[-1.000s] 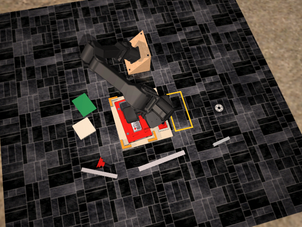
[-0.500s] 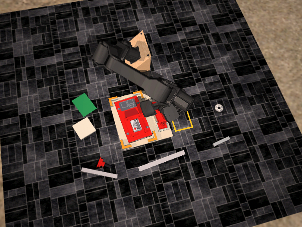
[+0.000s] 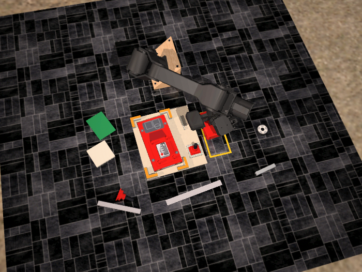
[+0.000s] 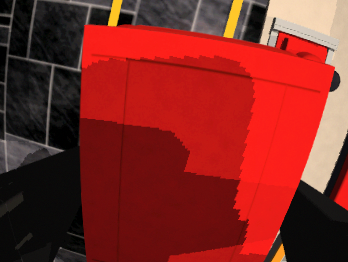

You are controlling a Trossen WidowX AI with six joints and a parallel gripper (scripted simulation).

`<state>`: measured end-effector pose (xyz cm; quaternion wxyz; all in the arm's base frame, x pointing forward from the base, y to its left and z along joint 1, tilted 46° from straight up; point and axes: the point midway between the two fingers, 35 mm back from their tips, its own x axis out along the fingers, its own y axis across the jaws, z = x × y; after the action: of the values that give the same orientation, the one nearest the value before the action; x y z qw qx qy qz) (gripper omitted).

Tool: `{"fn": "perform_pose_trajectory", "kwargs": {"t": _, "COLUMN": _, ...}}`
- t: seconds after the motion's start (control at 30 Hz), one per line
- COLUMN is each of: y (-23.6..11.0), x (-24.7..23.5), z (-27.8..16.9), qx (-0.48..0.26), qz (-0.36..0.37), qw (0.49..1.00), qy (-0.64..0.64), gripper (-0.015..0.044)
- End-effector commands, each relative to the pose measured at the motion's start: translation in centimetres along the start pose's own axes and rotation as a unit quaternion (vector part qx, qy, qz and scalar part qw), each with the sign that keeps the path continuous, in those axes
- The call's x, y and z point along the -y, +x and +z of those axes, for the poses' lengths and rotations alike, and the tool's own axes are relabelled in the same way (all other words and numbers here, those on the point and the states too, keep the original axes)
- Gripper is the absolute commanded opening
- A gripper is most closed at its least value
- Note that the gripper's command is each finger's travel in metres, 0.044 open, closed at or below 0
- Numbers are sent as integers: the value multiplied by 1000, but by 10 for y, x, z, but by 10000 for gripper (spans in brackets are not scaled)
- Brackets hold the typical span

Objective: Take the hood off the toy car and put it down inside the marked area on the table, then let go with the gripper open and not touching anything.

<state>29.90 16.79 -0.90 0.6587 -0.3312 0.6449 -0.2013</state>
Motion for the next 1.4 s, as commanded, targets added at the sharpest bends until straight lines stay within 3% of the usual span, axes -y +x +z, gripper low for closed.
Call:
{"fn": "perform_pose_trajectory", "kwargs": {"t": 0.0, "y": -1, "x": -16, "z": -5, "qx": 0, "qz": 2, "qw": 1000, "qy": 2, "gripper": 0}}
{"fn": "perform_pose_trajectory", "kwargs": {"t": 1.37, "y": 21, "x": -28, "z": -6, "qx": 0, "qz": 0, "qw": 1000, "qy": 3, "gripper": 0}}
